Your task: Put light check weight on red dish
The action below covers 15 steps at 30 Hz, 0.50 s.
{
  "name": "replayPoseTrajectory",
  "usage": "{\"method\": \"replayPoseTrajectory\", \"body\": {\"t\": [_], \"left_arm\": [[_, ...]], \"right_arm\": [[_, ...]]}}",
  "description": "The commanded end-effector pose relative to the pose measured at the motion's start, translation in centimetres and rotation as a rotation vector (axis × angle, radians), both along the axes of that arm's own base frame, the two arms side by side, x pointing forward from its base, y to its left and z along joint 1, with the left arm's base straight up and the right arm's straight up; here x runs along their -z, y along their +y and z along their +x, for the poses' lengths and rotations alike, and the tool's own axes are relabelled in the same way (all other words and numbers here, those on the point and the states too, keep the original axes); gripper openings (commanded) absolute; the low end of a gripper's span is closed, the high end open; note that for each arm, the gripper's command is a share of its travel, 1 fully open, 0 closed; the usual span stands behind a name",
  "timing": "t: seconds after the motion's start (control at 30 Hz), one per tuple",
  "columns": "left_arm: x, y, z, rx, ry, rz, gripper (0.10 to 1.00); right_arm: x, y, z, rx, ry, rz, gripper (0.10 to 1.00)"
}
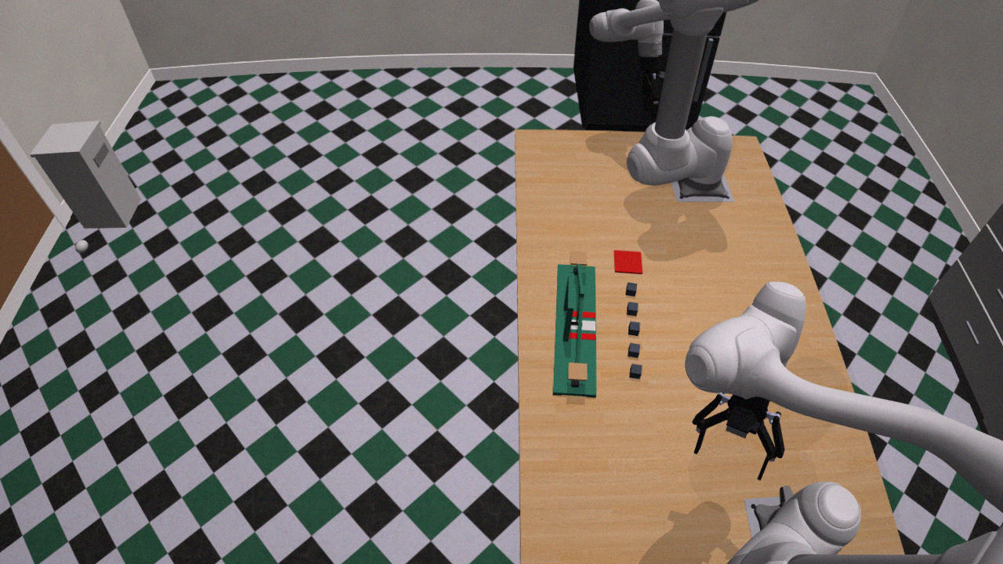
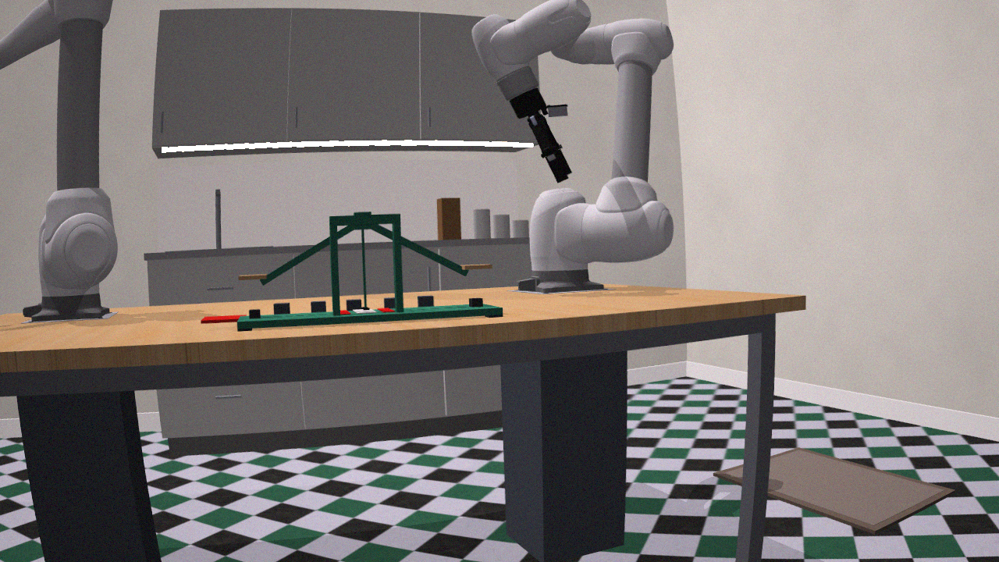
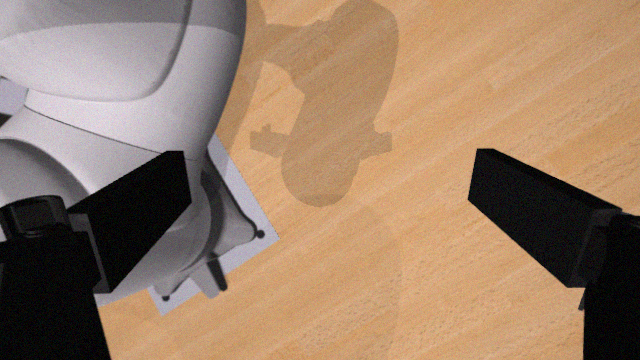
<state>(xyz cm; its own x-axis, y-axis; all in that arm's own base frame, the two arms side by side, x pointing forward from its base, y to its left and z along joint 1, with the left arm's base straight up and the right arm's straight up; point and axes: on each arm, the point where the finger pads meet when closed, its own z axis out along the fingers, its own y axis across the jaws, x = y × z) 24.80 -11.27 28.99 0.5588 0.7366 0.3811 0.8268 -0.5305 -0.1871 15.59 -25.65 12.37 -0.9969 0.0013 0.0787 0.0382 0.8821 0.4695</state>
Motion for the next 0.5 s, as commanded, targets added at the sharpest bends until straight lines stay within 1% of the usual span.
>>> {"method": "replayPoseTrajectory", "body": {"t": [0.0,0.27,0.33,0.47], "left_arm": [[0.0,0.0,0.0,0.000,-0.001,0.000,1.000],[0.0,0.0,0.0,0.000,-0.001,0.000,1.000],[0.0,0.0,0.0,0.000,-0.001,0.000,1.000],[0.0,0.0,0.0,0.000,-0.001,0.000,1.000]], "right_arm": [[0.0,-0.6,-0.7,-0.089,-0.052,0.025,1.000],[0.0,-1.6,-2.2,-0.264,-0.158,0.075,1.000],[0.0,-1.6,-2.2,-0.264,-0.158,0.075,1.000],[0.0,-2.1,-3.0,-0.351,-0.216,0.099,1.000]]}}
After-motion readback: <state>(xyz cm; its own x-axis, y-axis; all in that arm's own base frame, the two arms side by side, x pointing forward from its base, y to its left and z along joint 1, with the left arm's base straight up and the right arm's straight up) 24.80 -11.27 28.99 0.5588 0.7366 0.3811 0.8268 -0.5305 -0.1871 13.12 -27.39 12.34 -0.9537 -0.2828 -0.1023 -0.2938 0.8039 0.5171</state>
